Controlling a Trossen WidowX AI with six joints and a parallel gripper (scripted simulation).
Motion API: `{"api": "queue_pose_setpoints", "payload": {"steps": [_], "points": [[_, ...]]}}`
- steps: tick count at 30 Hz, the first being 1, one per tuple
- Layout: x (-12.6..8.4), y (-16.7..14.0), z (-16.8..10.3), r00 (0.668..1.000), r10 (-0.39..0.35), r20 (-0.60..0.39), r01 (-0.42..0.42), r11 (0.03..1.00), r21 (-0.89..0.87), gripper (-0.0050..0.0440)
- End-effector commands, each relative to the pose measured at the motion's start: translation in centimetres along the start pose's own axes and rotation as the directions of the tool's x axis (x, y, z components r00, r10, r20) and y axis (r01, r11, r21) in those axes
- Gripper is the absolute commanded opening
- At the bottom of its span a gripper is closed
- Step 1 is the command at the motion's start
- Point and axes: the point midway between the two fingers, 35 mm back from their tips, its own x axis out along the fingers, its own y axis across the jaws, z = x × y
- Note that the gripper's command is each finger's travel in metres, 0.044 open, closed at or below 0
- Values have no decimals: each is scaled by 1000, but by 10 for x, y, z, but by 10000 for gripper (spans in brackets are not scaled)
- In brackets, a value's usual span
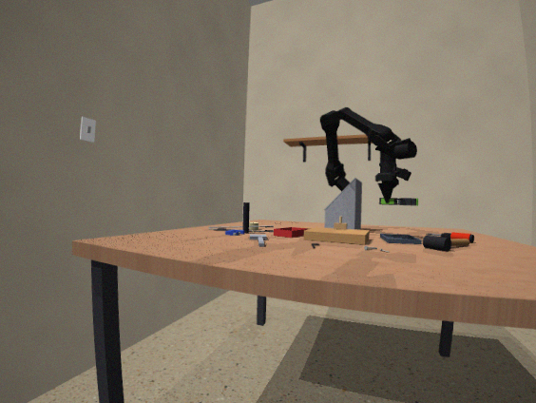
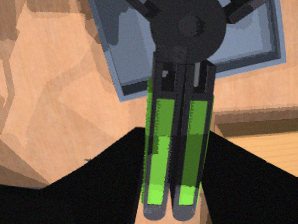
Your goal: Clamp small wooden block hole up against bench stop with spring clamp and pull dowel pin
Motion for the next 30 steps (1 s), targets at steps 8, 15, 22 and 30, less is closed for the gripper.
{"api": "queue_pose_setpoints", "payload": {"steps": [8,15,22,30], "points": [[0,-3,0,1000,-3,-1,3,996,88,0],[0,-4,0,1000,-3,-1,3,990,140,0],[0,-6,0,1000,-3,-1,3,980,201,0],[0,-7,0,1000,-3,-1,3,968,252,0]]}}
